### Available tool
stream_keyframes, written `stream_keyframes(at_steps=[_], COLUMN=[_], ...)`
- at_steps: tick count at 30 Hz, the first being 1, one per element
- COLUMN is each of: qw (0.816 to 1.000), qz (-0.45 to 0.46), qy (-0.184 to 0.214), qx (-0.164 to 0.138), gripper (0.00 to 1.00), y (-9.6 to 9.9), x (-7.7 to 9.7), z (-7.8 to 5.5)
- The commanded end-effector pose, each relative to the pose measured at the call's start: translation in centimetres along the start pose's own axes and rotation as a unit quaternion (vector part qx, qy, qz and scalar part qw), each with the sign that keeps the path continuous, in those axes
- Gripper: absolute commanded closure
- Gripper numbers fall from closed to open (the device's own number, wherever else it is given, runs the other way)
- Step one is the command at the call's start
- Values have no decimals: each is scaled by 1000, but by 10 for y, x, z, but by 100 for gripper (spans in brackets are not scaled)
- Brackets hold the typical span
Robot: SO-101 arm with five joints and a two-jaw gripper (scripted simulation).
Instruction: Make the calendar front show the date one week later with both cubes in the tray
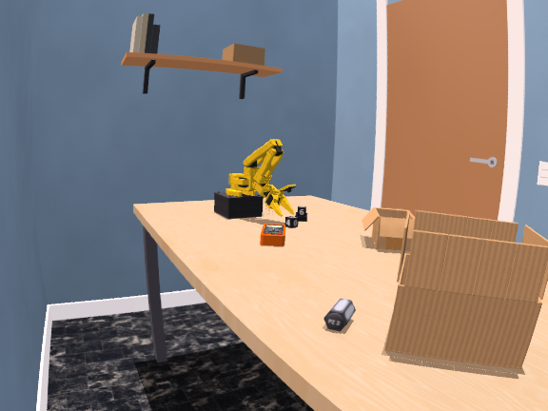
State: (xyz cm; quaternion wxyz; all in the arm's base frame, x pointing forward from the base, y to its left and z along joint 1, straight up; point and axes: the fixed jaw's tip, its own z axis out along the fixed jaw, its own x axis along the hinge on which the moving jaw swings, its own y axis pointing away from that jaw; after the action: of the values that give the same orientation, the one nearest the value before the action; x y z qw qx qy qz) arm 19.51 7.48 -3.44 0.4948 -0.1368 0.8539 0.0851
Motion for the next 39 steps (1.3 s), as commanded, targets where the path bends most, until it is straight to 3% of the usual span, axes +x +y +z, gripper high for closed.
stream_keyframes(at_steps=[1,15,19,25,39], qw=[1000,1000,1000,996,986], qz=[-3,-3,-3,-3,-2], qy=[28,19,-13,-92,-168], qx=[4,4,4,3,2], gripper=[64,64,64,65,65], y=[-2,-2,-2,-1,0], x=[-6,-10,-22,-54,-82], z=[-33,-32,-30,-28,-28])
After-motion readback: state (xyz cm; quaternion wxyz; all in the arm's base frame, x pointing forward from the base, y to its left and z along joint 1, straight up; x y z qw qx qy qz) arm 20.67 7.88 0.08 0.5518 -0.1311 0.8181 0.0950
